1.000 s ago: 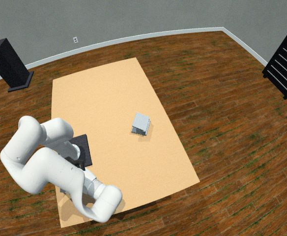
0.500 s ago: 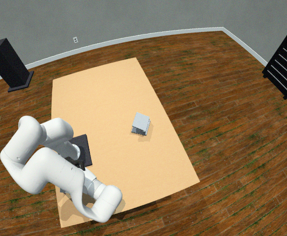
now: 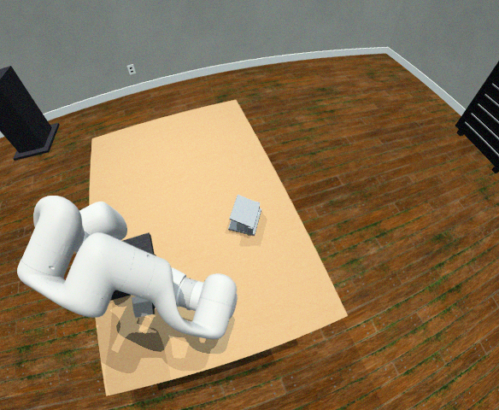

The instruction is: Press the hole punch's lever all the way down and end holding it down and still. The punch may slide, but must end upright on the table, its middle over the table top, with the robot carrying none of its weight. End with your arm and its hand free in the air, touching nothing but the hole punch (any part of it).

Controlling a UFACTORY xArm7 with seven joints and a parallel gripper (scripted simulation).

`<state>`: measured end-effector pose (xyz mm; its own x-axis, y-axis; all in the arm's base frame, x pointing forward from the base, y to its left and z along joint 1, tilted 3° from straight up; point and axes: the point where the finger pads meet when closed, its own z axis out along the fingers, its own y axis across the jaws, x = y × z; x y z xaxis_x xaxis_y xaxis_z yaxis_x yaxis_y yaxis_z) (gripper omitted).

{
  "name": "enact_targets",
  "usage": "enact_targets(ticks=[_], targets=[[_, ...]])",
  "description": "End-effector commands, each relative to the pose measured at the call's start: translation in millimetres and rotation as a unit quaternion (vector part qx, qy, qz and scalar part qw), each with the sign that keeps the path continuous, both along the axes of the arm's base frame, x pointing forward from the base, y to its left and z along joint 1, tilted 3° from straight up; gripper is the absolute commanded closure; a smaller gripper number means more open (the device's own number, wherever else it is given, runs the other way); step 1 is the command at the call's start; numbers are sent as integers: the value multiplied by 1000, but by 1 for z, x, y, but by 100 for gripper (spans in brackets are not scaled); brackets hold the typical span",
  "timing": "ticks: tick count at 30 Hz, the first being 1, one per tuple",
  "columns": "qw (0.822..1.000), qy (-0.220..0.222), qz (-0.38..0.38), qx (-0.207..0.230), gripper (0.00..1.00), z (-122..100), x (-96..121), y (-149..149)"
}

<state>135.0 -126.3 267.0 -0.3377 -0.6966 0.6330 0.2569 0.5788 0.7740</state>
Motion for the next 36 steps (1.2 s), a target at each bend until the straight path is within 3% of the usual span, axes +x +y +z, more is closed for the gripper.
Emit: enact_targets(ticks=[1,2,9,16,18,19,24,33,35,36], targets=[[999,-30,33,20,0,-5,15,10],[995,-59,68,43,0,-10,28,22],[977,-121,147,96,0,-21,57,48],[943,-187,230,151,0,-33,90,75],[943,-187,230,151,0,-33,90,75],[925,-213,263,174,0,-38,103,87],[892,-253,313,207,0,-46,124,104],[808,-327,408,270,0,-61,165,140],[808,-327,408,270,0,-61,165,140],[777,-349,436,289,0,-66,178,152]])
